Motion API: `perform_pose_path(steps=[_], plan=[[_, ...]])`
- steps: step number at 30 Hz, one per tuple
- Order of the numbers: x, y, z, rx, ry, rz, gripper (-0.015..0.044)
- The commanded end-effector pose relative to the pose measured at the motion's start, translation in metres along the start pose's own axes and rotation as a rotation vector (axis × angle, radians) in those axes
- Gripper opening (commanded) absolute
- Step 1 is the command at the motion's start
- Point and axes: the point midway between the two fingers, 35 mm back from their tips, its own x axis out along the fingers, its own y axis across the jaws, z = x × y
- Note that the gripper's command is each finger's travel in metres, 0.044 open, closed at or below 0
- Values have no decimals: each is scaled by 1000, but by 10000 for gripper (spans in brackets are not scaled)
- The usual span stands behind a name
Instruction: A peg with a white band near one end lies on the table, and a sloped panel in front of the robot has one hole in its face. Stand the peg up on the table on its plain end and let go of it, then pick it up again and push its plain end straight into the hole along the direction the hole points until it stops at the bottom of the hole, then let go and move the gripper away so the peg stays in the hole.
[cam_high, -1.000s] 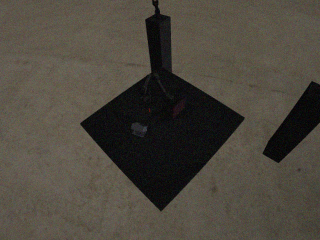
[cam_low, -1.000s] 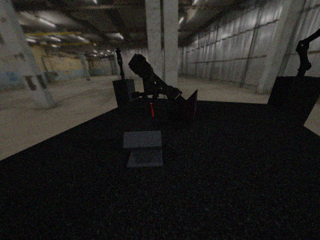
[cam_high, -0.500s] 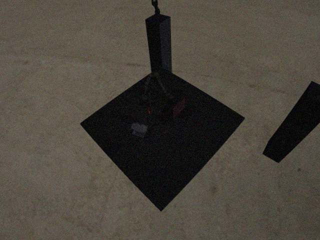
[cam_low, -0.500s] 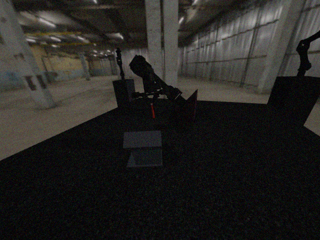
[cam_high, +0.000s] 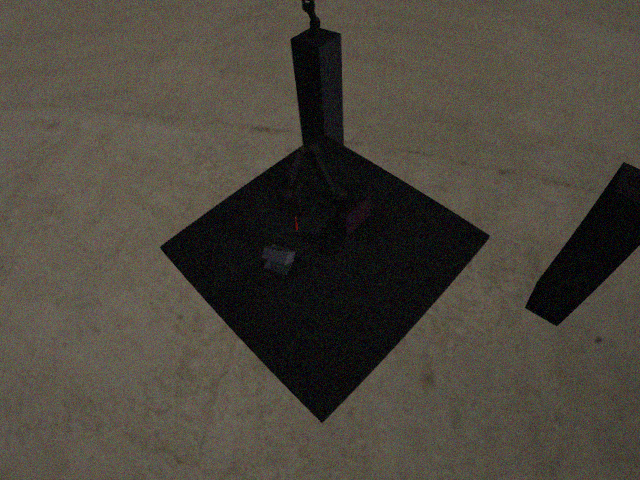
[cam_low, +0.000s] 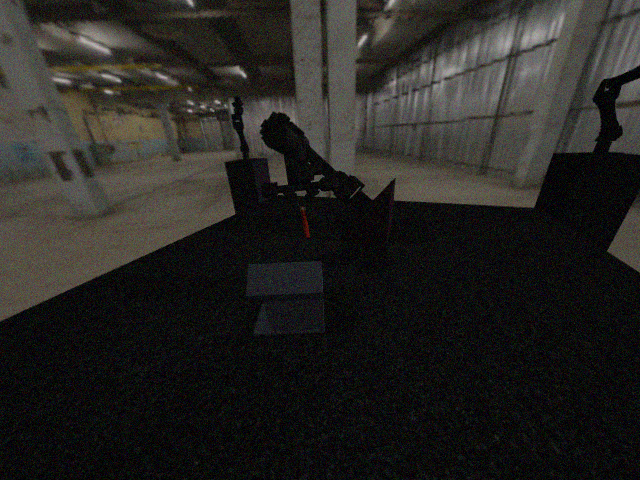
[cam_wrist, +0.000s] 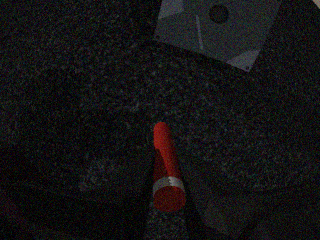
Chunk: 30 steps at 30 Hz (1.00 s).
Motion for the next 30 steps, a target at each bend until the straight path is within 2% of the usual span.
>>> perform_pose_path(steps=[1,30], plan=[[0,-1,4,-5,-41,-6,0],[-8,-17,35,-47,-275,-93,0]])
